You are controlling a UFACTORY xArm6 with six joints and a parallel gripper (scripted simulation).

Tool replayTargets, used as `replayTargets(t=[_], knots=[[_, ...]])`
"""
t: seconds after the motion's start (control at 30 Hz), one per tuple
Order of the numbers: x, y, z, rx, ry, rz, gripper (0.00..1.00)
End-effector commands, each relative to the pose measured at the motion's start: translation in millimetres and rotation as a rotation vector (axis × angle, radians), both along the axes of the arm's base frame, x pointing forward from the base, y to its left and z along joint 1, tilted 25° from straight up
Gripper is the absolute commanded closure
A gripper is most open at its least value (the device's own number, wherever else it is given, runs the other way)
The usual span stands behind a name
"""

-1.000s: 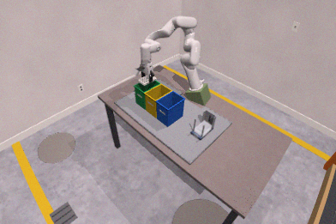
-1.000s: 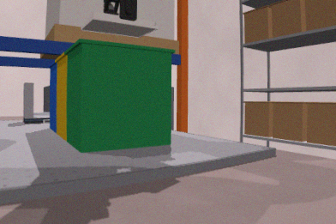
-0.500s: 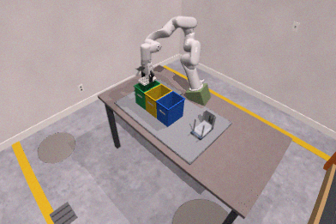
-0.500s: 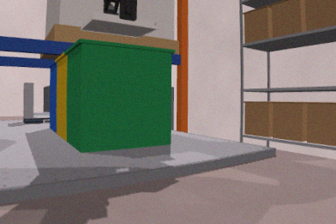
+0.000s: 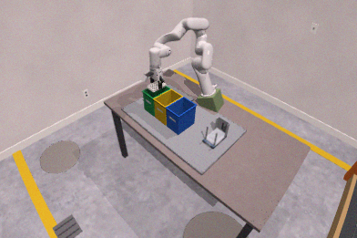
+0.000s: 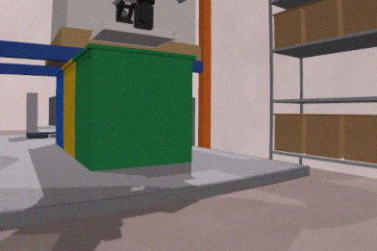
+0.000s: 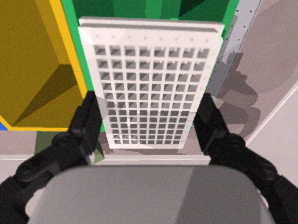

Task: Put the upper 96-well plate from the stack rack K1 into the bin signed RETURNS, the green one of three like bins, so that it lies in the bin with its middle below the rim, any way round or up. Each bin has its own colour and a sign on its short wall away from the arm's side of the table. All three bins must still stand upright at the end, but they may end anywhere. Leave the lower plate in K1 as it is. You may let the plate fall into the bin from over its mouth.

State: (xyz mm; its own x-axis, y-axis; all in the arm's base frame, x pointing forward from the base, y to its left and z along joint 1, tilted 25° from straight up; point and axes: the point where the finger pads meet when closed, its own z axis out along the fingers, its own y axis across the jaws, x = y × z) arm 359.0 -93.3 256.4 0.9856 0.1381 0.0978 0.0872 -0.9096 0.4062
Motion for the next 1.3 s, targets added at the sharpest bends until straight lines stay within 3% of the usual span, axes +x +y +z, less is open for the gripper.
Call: replayTargets(t=[0.0,1.27], knots=[[1.6,-1.9,-3.3,0.000,-0.004,0.001,1.00],[2.3,-3.6,-7.6,0.000,-0.004,0.001,1.00]])
